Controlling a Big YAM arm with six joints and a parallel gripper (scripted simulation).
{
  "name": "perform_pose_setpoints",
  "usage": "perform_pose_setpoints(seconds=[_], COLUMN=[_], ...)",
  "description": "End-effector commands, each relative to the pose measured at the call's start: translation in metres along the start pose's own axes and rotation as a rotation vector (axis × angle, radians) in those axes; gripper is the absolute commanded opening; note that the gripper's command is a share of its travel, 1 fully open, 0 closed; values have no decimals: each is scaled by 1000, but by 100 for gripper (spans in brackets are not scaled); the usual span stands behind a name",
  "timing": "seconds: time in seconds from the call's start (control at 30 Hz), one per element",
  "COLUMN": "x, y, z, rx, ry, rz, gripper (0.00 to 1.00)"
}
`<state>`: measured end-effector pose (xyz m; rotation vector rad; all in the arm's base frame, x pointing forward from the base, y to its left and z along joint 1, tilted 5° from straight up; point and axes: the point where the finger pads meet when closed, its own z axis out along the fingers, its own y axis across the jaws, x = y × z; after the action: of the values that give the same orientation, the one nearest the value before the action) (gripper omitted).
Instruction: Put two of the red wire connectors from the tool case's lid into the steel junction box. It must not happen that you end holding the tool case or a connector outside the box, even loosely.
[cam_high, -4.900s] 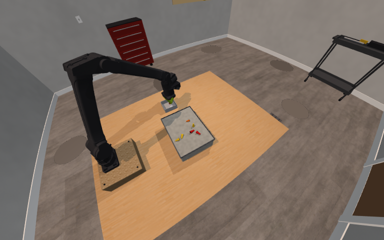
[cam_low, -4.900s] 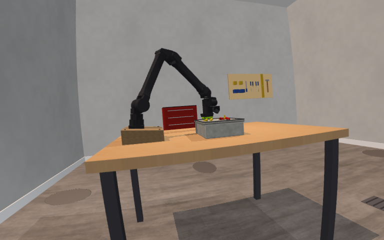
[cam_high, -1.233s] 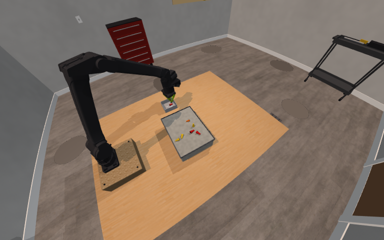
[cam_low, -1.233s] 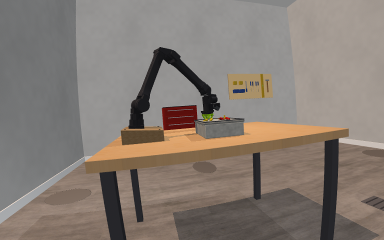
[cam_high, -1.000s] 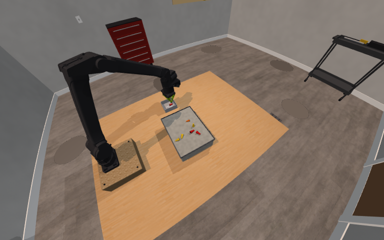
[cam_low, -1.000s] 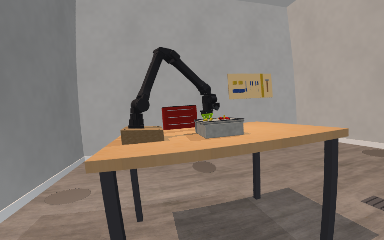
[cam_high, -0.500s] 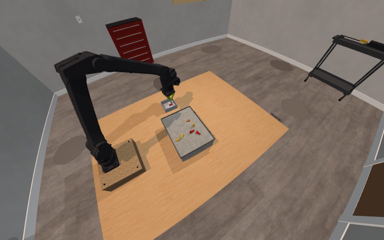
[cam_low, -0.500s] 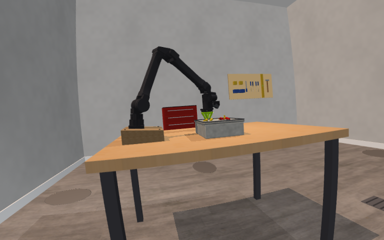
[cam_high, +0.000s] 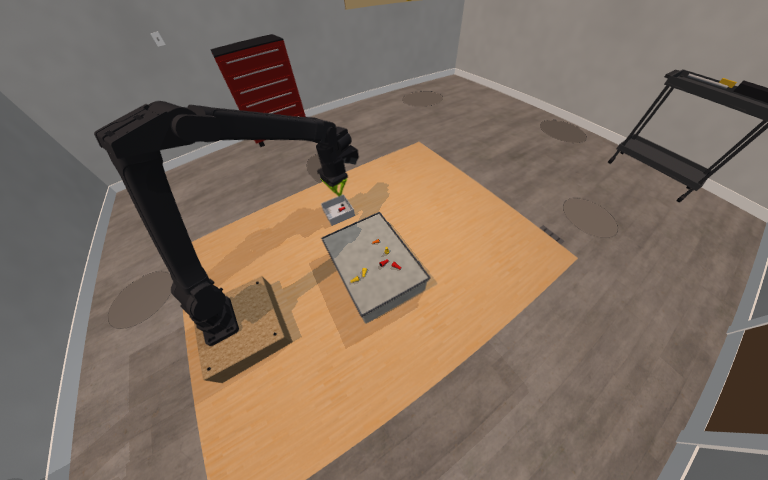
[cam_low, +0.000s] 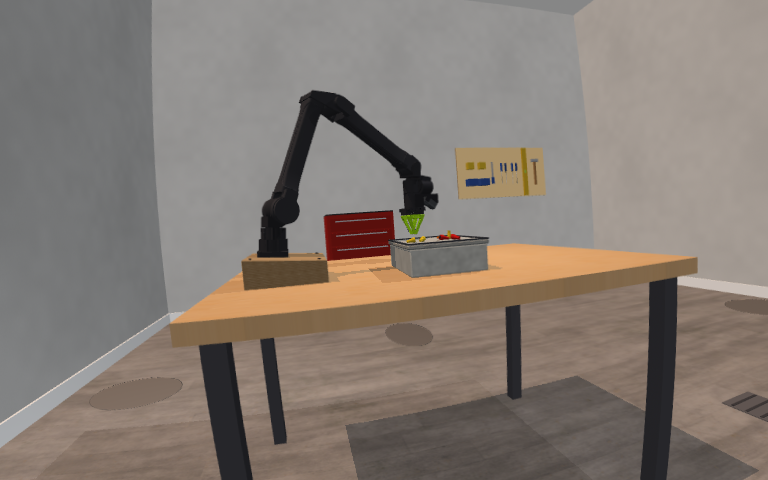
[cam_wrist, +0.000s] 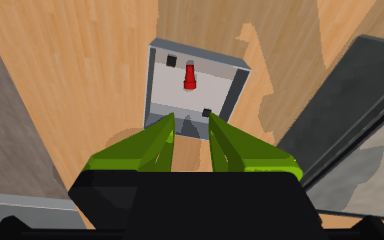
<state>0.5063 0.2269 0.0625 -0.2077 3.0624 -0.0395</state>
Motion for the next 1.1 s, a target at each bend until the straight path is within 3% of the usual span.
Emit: perform_pose_setpoints(seconds=[0.0, 0.23, 0.63, 0.97, 1.07], x=[-20, -19, -4, -3, -6], y=[11, 10, 4, 3, -14], z=[-45, -93, -63, -58, -57], rx=[-20, -22, 1, 3, 3], ry=[-62, -68, 0, 8, 8], rz=[1, 3, -1, 0, 54], gripper=[29, 29, 29, 29, 29])
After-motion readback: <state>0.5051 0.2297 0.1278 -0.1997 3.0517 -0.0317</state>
